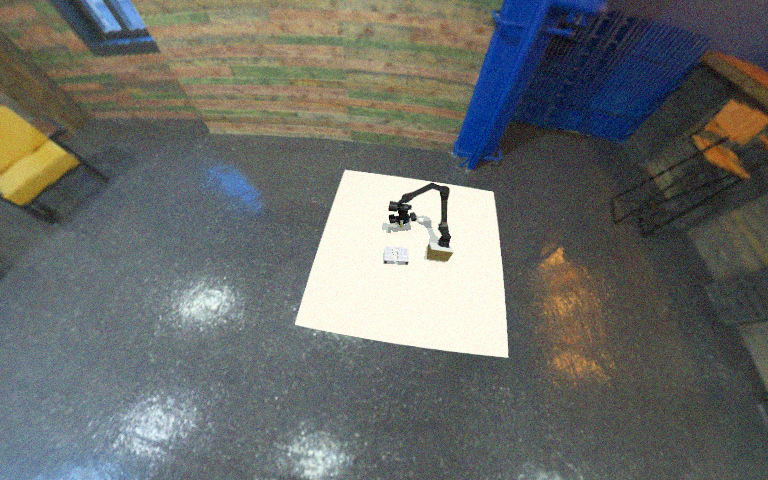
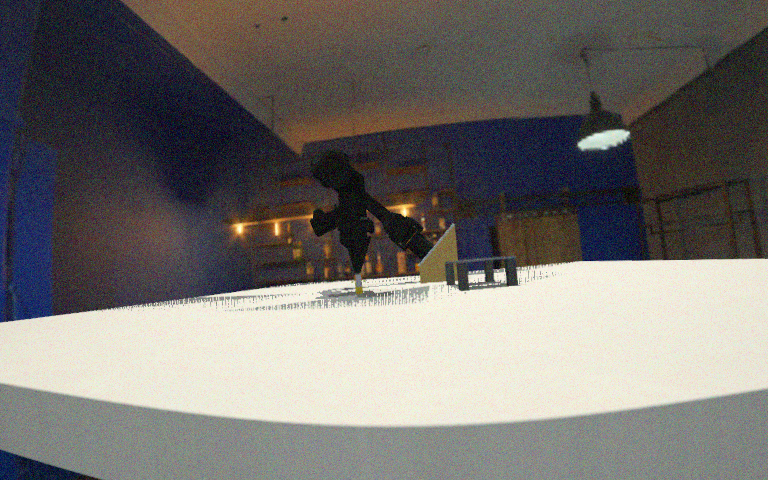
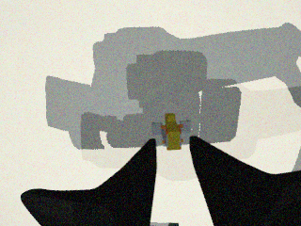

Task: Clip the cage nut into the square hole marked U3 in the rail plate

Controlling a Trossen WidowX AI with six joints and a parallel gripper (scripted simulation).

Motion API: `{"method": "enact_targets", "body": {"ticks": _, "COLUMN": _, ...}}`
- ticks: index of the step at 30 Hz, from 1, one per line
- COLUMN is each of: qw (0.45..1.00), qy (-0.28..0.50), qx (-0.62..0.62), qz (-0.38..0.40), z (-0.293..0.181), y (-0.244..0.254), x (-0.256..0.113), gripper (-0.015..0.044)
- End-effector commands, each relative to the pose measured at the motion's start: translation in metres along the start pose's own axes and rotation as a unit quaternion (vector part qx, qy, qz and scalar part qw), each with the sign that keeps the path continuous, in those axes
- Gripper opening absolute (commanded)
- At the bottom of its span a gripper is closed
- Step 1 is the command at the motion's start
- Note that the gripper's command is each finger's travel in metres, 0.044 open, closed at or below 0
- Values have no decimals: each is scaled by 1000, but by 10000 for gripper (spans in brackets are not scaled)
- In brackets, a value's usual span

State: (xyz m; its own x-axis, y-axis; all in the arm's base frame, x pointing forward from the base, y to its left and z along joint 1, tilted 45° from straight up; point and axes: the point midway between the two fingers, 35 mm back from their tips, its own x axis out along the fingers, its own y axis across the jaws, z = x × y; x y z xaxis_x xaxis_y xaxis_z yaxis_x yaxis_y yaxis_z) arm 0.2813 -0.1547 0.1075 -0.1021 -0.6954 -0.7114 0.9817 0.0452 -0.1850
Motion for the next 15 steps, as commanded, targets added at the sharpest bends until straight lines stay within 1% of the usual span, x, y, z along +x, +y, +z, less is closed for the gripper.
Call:
{"method": "enact_targets", "body": {"ticks": 1, "qw": 1000, "qy": -2, "qx": -2, "qz": -2, "z": 0, "y": -1, "x": 6, "gripper": 120}}
{"method": "enact_targets", "body": {"ticks": 15, "qw": 1000, "qy": -3, "qx": -2, "qz": -2, "z": 0, "y": -1, "x": 13, "gripper": 120}}
